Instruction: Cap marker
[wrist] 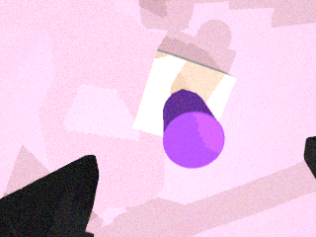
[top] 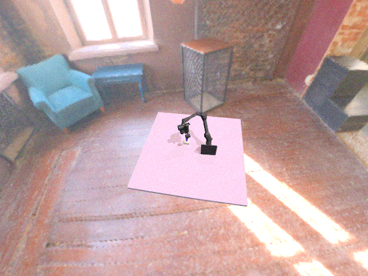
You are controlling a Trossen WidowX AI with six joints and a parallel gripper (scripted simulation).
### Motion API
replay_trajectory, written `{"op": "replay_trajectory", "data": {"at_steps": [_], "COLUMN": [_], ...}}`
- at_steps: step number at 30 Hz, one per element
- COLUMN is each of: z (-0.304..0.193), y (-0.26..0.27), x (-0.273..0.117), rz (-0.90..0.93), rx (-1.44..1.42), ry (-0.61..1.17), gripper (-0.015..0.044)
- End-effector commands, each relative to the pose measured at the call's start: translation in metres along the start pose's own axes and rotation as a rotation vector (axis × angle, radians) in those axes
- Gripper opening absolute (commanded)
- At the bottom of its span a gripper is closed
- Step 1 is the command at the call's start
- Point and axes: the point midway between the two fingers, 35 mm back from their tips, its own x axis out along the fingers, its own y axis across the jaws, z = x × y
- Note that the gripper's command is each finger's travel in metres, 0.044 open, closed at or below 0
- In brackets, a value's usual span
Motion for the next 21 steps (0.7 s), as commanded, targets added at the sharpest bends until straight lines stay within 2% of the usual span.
{"op": "replay_trajectory", "data": {"at_steps": [1,3,5,9,19,21], "z": [-0.002,-0.002,-0.0019,-0.0015,-0.0015,-0.0015], "y": [0.0014,0.0014,0.0014,0.0012,0.0012,0.0012], "x": [-0.0191,-0.0191,-0.0176,-0.0108,-0.0104,-0.0104], "rz": [0.0,0.0,-0.001,-0.003,-0.003,-0.003], "rx": [-0.003,-0.003,0.064,0.384,0.401,0.401], "ry": [0.006,0.006,0.006,0.003,0.003,0.003], "gripper": [0.044,0.044,0.0387,0.0282,0.002,0.0]}}
